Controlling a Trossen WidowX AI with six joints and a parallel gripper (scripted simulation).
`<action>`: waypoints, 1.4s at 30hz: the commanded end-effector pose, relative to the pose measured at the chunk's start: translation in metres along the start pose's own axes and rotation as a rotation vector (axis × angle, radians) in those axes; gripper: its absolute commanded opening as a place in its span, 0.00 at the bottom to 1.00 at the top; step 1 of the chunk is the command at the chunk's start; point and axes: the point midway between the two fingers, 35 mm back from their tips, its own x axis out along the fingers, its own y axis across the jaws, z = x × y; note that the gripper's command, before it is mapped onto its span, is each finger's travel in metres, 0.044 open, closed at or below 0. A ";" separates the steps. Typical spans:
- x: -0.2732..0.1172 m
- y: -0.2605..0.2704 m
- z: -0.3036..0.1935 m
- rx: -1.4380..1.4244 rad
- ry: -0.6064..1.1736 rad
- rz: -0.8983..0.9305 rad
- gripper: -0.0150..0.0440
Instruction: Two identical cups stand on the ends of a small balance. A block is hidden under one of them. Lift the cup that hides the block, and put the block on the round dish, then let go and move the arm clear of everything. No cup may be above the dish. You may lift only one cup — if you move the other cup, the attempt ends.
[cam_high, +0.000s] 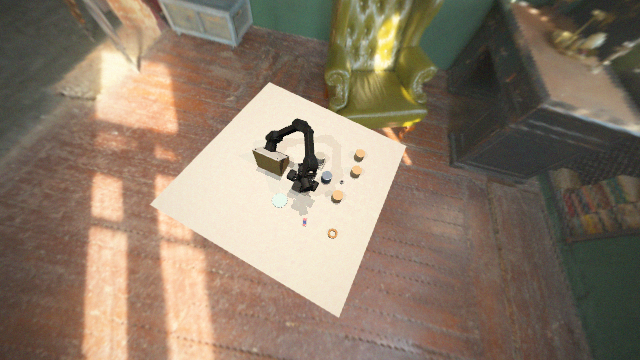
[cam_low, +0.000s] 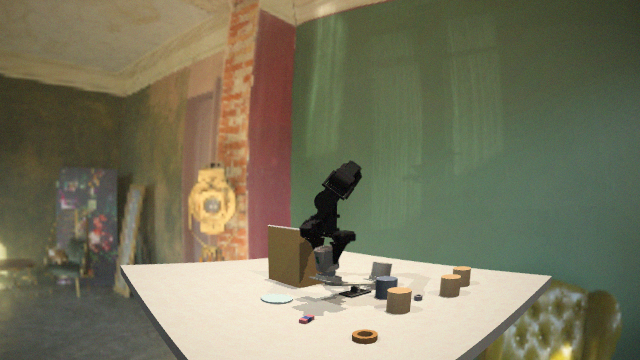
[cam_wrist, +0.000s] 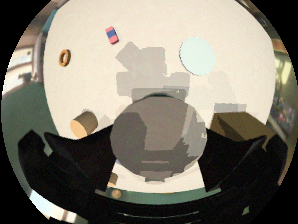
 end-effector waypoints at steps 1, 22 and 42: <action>-0.009 0.001 0.001 -0.008 -0.007 0.003 0.25; -0.036 -0.003 -0.001 -0.008 -0.006 0.002 0.25; -0.040 -0.005 -0.003 0.000 0.003 -0.002 0.25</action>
